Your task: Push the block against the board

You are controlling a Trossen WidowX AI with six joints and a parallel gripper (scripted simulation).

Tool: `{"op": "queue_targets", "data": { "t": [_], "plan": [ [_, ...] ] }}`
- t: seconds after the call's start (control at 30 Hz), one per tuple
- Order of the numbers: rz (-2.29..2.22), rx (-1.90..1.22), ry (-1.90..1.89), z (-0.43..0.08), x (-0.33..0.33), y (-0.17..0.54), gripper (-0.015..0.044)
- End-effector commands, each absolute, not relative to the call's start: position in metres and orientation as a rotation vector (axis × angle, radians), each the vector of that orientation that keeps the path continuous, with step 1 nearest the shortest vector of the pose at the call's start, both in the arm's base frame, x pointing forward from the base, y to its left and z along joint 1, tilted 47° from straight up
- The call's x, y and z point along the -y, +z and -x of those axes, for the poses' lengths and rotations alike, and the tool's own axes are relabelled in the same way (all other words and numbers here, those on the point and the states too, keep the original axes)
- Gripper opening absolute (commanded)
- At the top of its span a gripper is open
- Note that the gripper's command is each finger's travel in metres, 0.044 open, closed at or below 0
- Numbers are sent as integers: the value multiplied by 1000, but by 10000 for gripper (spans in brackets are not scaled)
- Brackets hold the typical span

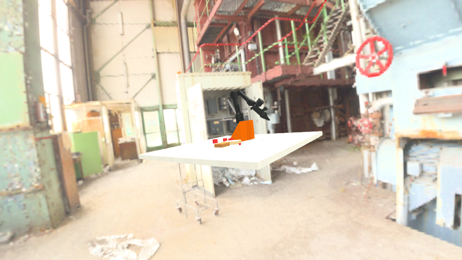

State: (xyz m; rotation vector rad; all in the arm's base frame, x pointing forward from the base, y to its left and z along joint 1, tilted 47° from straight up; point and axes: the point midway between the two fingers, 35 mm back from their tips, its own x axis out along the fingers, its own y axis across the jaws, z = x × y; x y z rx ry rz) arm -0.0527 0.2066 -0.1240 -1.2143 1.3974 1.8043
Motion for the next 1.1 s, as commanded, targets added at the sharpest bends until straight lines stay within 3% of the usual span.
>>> {"op": "queue_targets", "data": {
  "t": [0.0,0.47,1.07],
  "plan": [
    [1214,-1397,1804,53,-207,-124,374],
    [1096,-1488,1485,5,-216,-124,6],
    [856,-1585,998,-69,-213,-118,0]
  ]
}}
